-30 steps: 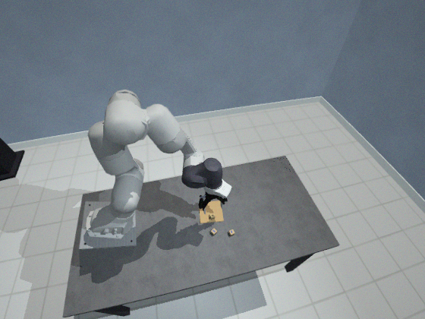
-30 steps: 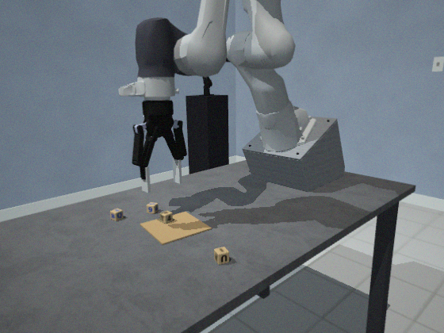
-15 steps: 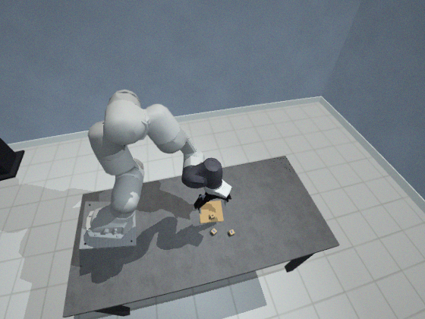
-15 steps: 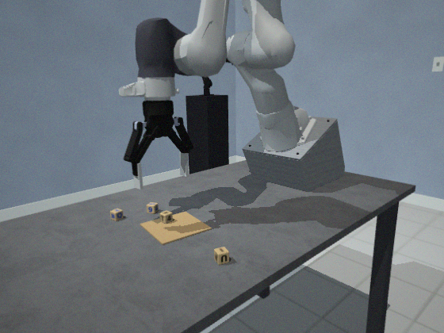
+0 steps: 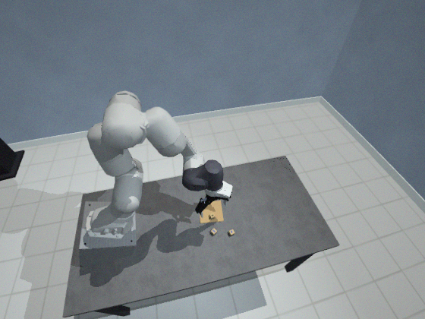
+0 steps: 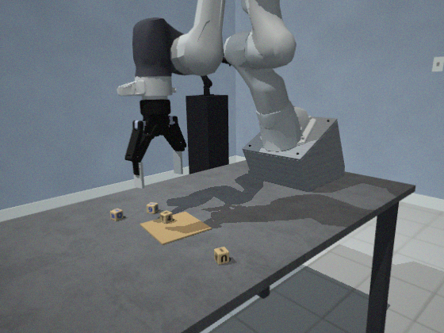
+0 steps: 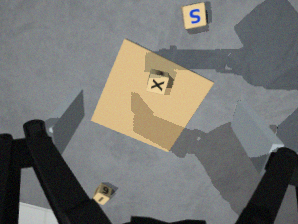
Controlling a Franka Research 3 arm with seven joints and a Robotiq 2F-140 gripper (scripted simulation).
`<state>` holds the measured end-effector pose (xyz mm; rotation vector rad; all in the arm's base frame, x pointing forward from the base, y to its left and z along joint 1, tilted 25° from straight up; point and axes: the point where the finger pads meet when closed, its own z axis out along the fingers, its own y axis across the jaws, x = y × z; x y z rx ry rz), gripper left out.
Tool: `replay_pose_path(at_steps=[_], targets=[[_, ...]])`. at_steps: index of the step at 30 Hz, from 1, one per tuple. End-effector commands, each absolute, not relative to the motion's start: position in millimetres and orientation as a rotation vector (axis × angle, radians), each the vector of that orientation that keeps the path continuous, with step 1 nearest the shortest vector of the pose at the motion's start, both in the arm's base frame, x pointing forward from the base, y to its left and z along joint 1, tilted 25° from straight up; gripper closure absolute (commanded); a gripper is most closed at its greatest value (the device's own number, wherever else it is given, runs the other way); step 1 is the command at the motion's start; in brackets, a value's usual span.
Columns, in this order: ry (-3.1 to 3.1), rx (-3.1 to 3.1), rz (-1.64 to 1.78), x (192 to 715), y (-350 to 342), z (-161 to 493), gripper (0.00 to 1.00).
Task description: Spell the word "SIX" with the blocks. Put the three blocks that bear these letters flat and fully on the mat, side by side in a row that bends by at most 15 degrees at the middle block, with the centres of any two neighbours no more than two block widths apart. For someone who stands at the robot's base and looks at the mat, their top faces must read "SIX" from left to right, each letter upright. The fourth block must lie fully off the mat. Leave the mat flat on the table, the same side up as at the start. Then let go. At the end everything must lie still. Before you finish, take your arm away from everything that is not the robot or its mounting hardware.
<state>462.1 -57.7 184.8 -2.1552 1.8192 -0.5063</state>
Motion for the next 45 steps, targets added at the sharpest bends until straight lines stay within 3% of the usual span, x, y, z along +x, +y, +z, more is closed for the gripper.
replay_pose_path(at_steps=[1,45], targets=[[1.677,-2.292,-0.543,462,-60,186,0.0],[0.92,-2.795,-0.66,459,-89,185,0.0]])
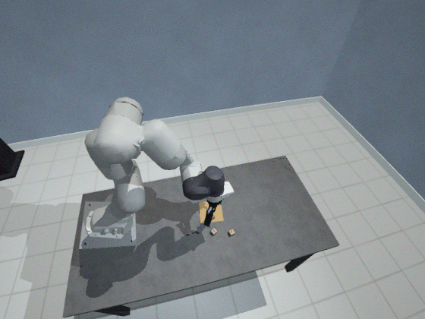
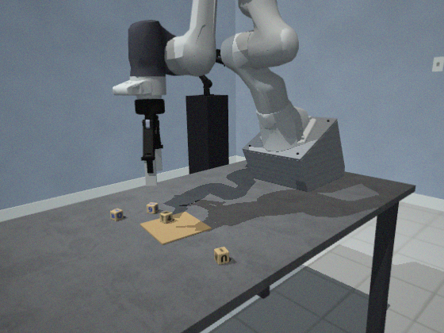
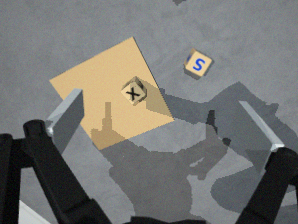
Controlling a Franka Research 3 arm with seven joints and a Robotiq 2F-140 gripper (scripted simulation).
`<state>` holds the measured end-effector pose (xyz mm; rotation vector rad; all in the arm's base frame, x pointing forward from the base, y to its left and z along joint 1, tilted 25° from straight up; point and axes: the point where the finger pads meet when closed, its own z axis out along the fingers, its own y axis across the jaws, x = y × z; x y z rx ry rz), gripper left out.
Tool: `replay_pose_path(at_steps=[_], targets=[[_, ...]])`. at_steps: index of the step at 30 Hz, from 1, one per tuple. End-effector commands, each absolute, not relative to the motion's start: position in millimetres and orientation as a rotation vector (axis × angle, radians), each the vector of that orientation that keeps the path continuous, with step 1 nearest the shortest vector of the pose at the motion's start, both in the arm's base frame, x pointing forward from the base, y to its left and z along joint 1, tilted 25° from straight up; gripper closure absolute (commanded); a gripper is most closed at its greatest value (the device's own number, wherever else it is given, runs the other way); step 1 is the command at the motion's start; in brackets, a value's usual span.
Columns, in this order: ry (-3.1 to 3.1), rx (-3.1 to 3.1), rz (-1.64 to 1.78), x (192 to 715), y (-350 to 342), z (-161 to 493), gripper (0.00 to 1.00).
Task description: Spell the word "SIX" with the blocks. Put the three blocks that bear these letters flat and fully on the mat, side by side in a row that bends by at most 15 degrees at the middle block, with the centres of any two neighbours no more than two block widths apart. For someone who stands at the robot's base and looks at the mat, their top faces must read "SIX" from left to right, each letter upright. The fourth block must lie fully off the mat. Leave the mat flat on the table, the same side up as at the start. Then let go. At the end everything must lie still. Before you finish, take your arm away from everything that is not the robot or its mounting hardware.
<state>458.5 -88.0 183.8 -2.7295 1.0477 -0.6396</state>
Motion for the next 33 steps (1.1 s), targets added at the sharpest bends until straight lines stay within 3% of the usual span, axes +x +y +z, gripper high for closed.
replay_pose_path(at_steps=[1,33], targets=[[0.866,-2.82,-0.666,459,-91,185,0.0],[0.189,-3.045,-0.707,455,-112,179,0.0]])
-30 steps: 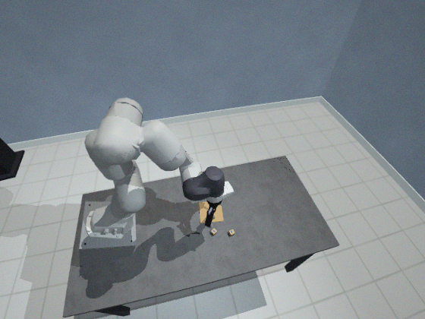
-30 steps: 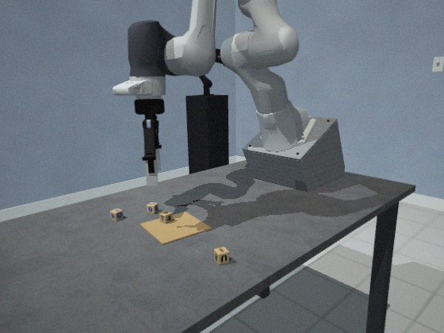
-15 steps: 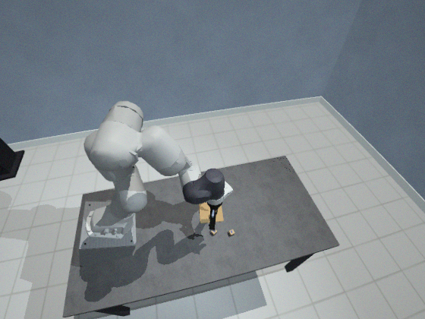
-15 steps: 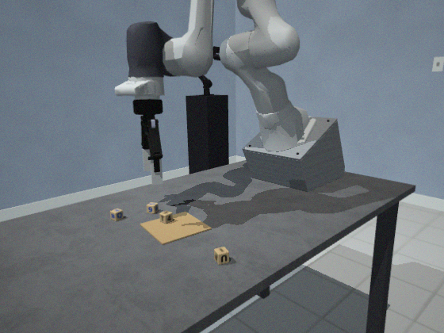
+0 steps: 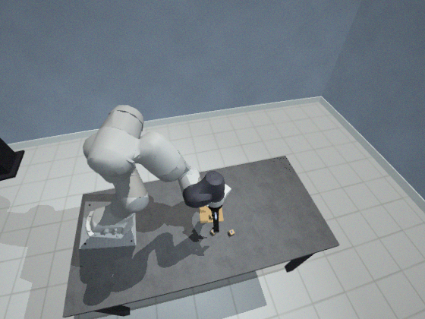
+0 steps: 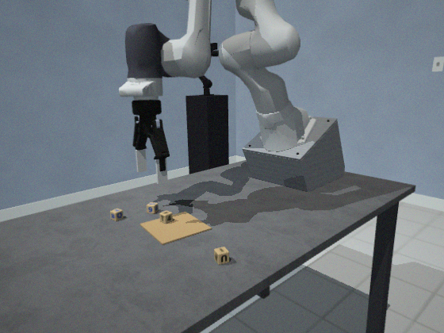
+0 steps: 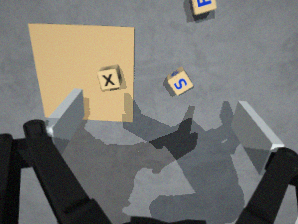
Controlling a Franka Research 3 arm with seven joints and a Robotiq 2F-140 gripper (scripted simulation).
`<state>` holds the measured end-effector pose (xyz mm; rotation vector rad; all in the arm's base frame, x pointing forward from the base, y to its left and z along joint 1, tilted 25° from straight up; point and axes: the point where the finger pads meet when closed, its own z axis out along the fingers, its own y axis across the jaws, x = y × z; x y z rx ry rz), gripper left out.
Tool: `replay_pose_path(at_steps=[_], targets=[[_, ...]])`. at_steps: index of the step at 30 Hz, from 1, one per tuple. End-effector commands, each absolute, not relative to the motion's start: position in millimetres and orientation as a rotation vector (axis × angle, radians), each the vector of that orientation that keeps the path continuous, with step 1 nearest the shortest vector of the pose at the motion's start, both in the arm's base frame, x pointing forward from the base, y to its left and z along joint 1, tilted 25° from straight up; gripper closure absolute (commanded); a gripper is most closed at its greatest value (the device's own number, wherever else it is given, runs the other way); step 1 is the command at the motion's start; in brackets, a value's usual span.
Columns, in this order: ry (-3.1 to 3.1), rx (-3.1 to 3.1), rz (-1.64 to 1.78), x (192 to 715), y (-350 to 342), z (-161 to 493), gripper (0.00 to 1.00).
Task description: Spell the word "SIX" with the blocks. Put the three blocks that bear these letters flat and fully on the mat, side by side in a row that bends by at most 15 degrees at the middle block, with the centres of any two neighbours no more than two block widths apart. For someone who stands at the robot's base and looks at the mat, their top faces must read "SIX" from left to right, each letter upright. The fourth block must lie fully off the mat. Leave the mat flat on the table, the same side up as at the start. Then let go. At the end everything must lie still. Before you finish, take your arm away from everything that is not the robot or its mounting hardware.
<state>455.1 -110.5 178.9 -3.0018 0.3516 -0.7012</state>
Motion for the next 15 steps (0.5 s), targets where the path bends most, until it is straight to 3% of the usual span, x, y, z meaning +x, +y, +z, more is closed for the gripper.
replay_pose_path(at_steps=[1,15], targets=[[0.189,-3.045,-0.707,455,-112,179,0.0],[-0.182,-3.101,-0.71,451,-123,174,0.0]])
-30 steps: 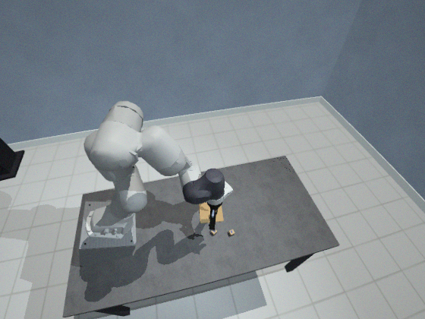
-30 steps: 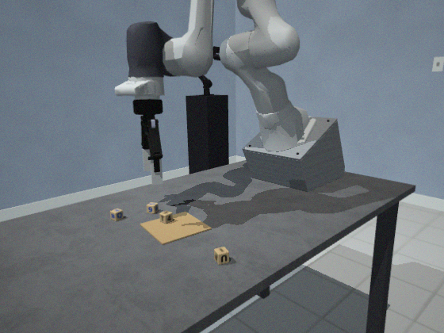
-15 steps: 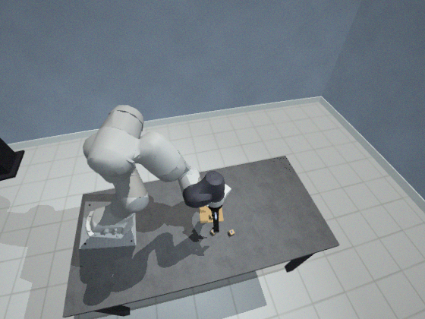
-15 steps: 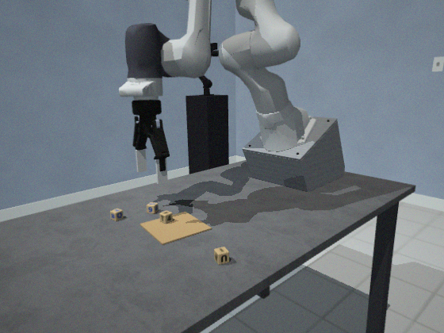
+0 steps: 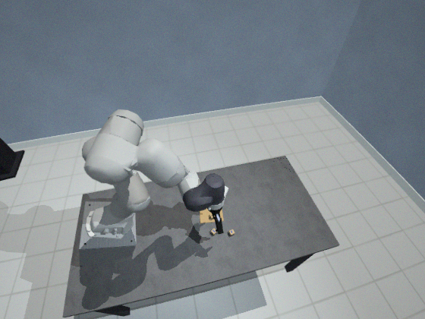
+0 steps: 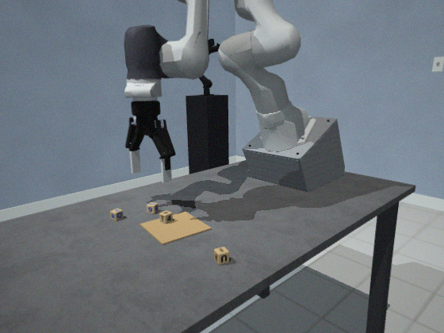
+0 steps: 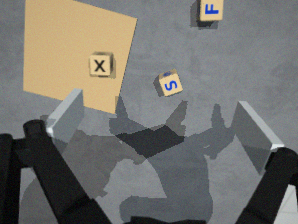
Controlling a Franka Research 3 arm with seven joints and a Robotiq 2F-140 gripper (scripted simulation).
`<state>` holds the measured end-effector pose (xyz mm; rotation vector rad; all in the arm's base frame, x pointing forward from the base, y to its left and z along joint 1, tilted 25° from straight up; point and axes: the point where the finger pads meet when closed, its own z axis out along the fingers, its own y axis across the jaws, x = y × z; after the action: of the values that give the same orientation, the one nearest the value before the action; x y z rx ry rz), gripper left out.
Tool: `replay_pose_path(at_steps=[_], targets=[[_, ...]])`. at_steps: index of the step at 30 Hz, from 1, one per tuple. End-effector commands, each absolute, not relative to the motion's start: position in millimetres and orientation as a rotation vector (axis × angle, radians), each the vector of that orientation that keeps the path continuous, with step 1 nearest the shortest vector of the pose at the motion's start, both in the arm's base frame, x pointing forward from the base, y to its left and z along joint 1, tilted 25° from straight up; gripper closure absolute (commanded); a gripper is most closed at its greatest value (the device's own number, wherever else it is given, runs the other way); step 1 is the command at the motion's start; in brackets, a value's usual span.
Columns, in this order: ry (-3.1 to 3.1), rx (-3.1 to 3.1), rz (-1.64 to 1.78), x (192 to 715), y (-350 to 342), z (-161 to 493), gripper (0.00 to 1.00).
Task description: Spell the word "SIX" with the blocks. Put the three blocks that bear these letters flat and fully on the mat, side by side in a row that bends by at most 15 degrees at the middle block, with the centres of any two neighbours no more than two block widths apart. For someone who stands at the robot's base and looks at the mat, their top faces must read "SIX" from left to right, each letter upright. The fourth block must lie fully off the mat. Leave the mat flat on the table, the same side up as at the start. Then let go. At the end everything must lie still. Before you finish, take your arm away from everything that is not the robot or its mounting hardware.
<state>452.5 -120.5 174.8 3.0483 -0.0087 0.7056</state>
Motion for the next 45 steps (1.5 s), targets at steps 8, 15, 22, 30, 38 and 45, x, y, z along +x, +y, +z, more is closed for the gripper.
replay_pose_path(at_steps=[8,15,22,30,38,45], targets=[[0.35,2.974,0.675,450,-128,171,0.0],[0.506,2.93,0.66,448,-133,169,0.0],[0.636,2.888,0.645,446,-137,166,0.0],[0.652,2.882,0.643,446,-138,166,0.63],[0.652,2.882,0.643,446,-138,166,0.63],[0.652,2.882,0.643,446,-138,166,0.63]])
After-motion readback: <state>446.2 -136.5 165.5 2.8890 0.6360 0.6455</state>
